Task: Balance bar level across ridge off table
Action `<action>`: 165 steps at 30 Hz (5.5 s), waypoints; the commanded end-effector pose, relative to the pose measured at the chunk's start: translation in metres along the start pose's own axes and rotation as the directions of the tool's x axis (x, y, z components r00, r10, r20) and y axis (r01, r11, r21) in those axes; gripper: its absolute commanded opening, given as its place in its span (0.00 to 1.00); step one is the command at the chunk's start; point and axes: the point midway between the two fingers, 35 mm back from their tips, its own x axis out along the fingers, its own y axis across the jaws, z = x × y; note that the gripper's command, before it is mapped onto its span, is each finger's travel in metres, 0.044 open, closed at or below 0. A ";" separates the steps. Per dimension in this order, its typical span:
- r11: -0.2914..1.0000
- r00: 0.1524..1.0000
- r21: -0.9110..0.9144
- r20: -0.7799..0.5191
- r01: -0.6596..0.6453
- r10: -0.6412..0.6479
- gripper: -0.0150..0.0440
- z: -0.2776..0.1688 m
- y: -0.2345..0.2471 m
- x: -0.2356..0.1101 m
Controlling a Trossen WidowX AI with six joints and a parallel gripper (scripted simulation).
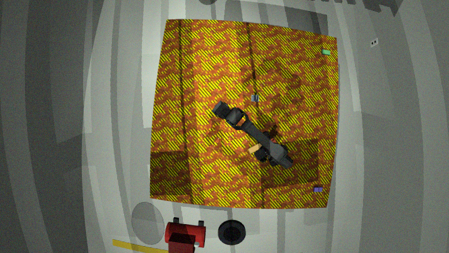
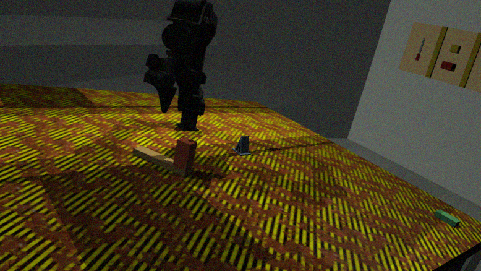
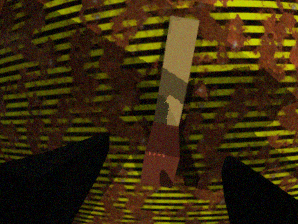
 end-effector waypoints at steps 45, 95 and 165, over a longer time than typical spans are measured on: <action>1.000 1.000 0.004 0.013 0.006 -0.006 0.79 0.004 -0.002 0.142; 1.000 1.000 0.002 0.011 0.006 -0.006 0.25 0.001 0.004 0.087; 0.071 1.000 -0.997 0.005 0.006 -0.018 0.25 -0.088 -0.154 0.026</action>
